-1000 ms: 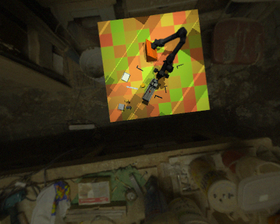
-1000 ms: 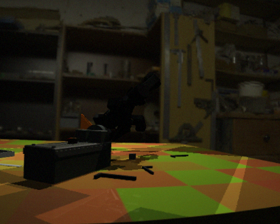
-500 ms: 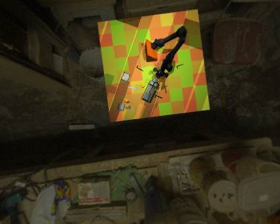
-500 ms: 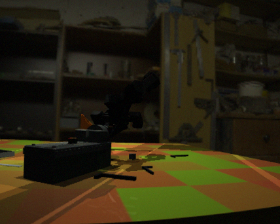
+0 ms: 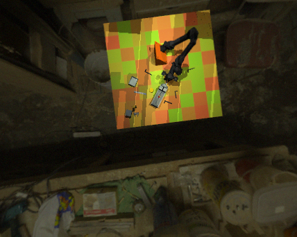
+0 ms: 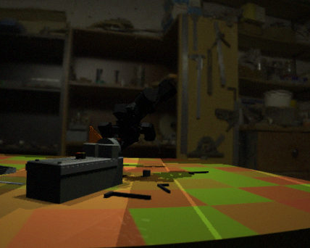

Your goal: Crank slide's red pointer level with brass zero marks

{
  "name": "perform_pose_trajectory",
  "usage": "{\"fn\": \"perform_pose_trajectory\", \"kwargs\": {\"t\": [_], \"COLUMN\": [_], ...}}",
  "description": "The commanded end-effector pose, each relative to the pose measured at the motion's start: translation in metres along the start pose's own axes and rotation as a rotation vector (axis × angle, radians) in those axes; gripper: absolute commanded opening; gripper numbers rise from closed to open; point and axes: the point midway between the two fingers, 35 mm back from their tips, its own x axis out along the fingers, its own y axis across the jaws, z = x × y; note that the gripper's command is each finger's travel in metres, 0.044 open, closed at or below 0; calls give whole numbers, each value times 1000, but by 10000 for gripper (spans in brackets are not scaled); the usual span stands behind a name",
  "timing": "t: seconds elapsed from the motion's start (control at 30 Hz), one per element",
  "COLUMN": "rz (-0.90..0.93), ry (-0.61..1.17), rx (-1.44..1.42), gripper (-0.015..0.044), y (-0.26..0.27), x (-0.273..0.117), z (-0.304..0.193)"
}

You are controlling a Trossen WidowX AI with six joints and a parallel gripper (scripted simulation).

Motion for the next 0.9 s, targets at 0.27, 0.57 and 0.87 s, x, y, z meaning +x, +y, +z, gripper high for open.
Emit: {"fn": "perform_pose_trajectory", "kwargs": {"t": [0.27,0.57,0.87], "rz": [-17,-17,-17], "ry": [-5,-5,-5], "rx": [13,13,13], "gripper": [0,0,0], "y": [-12,-15,-17], "x": [-1,-1,0], "z": [1,0,-1]}}
